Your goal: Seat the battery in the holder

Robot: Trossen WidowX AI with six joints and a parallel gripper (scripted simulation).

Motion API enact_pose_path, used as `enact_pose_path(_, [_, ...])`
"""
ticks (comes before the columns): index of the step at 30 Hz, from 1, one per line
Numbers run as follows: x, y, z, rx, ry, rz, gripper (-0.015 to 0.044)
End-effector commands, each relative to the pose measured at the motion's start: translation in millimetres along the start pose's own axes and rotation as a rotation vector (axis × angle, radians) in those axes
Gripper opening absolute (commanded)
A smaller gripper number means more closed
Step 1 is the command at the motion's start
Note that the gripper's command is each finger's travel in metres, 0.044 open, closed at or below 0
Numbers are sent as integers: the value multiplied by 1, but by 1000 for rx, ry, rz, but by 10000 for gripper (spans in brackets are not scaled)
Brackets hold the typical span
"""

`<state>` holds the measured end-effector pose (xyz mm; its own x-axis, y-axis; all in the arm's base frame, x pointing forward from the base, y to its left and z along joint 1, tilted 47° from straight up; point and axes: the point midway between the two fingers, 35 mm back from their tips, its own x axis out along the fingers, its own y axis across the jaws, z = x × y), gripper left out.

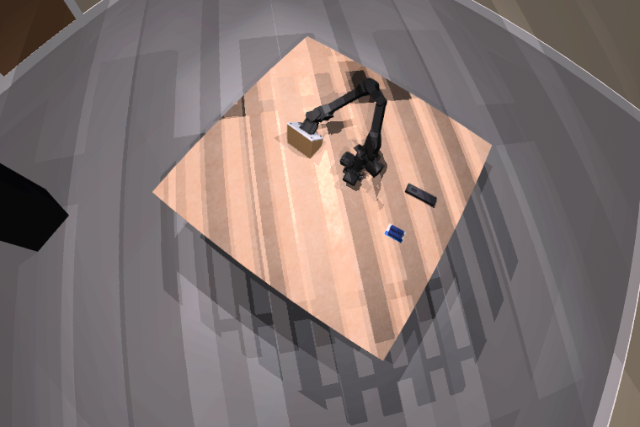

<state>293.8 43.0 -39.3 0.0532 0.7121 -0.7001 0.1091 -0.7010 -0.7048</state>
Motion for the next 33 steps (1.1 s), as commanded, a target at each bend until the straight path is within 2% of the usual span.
enact_pose_path(1, [0, -1, 2, -4, 10, 1, 67])
enact_pose_path(33, [1, -2, 13, 1, 31, -5, 67])
